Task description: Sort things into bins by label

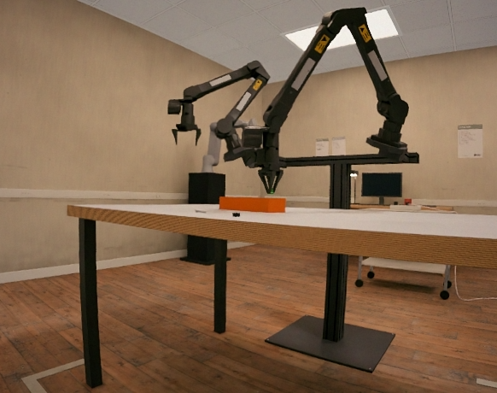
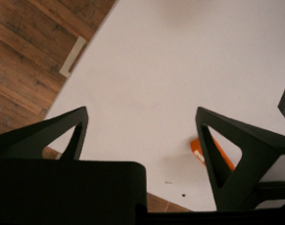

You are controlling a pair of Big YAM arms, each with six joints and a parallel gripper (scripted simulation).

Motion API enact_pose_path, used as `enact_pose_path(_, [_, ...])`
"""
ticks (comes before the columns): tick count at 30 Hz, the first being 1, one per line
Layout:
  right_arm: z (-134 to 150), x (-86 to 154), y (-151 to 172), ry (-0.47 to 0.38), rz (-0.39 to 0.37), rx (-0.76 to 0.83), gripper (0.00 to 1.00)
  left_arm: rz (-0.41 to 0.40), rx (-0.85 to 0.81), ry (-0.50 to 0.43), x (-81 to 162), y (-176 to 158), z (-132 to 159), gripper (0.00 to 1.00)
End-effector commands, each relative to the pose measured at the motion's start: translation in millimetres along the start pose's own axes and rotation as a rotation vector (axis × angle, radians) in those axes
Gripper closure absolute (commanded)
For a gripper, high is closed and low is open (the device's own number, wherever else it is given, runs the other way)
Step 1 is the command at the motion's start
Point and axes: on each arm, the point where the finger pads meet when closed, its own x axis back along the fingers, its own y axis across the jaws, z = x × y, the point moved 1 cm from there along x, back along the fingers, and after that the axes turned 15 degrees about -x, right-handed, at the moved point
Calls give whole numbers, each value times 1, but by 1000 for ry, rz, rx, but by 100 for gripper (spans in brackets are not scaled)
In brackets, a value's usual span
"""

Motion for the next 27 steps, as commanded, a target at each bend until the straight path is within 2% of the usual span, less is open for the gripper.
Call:
enact_pose_path(1, [-3,2,-1,-4,6,-10,0,-55,-6,-24,25,29,-2,89])
enact_pose_path(20, [-3,2,-1,-4,6,-10,0,-60,-2,-25,27,32,-3,89])
enact_pose_path(21, [-3,2,-1,-4,6,-10,0,-64,4,-26,19,34,-1,89])
enact_pose_path(22, [-3,2,-1,-4,6,-10,0,-33,1,-17,2,24,0,89])
enact_pose_path(27, [-3,2,-1,-4,6,-10,0,-32,2,-16,-5,24,1,89])
